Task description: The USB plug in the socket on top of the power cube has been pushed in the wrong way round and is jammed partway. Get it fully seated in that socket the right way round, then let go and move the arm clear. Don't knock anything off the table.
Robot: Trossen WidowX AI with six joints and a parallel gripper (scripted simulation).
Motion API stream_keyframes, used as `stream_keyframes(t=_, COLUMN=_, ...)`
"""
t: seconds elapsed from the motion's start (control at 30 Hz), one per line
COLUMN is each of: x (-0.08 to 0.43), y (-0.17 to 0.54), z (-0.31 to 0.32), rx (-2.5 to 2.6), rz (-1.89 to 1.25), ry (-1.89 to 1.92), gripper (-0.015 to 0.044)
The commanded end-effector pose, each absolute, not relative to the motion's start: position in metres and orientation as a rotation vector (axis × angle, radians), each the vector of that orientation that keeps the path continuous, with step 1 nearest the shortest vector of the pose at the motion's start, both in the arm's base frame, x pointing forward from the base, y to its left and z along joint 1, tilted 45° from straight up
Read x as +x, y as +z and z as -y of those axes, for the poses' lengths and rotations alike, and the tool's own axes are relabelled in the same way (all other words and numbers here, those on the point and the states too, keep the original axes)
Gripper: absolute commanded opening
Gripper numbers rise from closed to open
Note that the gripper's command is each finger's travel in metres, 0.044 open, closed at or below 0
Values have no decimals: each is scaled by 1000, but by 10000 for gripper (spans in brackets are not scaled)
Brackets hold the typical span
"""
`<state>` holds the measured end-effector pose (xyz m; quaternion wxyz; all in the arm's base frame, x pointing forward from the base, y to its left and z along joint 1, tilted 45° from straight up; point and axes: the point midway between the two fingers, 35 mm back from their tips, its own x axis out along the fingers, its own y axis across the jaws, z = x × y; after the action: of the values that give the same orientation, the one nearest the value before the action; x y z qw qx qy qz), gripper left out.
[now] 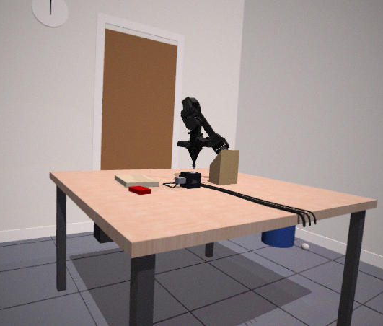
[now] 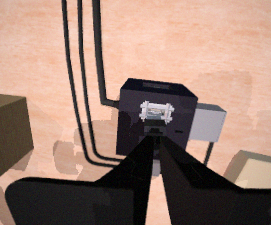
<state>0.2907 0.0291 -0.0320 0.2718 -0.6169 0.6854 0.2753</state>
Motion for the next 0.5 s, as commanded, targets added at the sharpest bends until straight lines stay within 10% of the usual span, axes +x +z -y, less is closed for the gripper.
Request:
stream_keyframes(t=0.0, x=291, y=-33, z=-29, rx=-1658, rz=-1845, ry=734, gripper=0)
stream_keyframes(t=0.47, x=291, y=-33, z=-27, rx=-1651, rz=-1846, ry=723, gripper=0)
